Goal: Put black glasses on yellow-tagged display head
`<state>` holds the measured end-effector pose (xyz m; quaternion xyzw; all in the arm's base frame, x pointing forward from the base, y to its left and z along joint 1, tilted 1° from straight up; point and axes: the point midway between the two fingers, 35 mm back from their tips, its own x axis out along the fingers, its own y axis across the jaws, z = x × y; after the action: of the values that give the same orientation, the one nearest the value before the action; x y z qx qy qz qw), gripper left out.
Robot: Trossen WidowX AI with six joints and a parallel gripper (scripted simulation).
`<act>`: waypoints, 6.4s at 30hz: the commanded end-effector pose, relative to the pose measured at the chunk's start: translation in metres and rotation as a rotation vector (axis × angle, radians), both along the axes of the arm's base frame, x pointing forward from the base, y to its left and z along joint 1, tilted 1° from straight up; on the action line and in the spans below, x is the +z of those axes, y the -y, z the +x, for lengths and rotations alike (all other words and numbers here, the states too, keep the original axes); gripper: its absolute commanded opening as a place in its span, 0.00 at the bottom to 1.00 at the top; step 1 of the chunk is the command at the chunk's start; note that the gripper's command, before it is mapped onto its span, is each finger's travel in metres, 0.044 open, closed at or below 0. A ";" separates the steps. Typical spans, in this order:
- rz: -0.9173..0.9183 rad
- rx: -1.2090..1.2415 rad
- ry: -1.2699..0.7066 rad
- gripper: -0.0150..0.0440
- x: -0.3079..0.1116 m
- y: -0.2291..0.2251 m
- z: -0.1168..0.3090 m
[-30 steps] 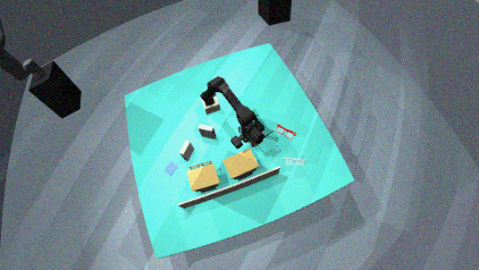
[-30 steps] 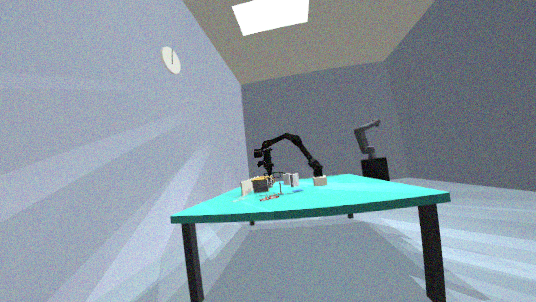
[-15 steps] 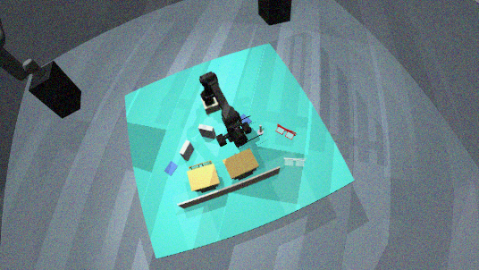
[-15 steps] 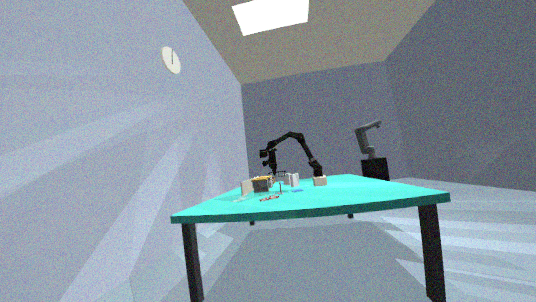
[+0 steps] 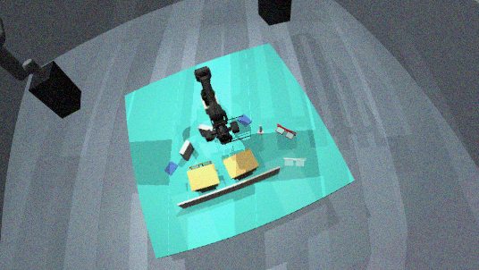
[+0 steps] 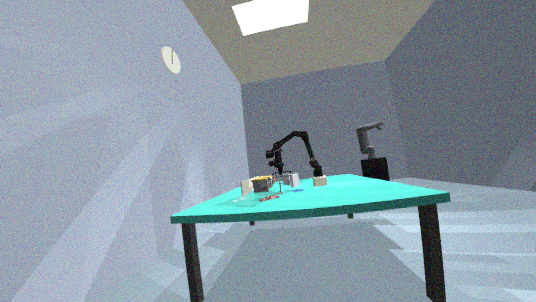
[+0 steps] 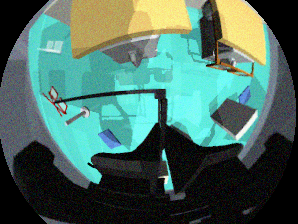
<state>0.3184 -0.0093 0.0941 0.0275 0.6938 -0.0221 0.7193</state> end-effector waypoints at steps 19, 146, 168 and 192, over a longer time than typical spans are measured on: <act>0.005 -0.020 0.005 0.25 -0.019 0.004 -0.003; 0.002 -0.026 0.002 0.59 -0.050 0.003 -0.005; 0.004 0.013 0.005 0.49 -0.046 -0.003 -0.002; 0.004 0.013 0.005 0.49 -0.085 -0.004 0.000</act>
<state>0.3222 -0.0063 0.0188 0.0246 0.6854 -0.0177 0.7275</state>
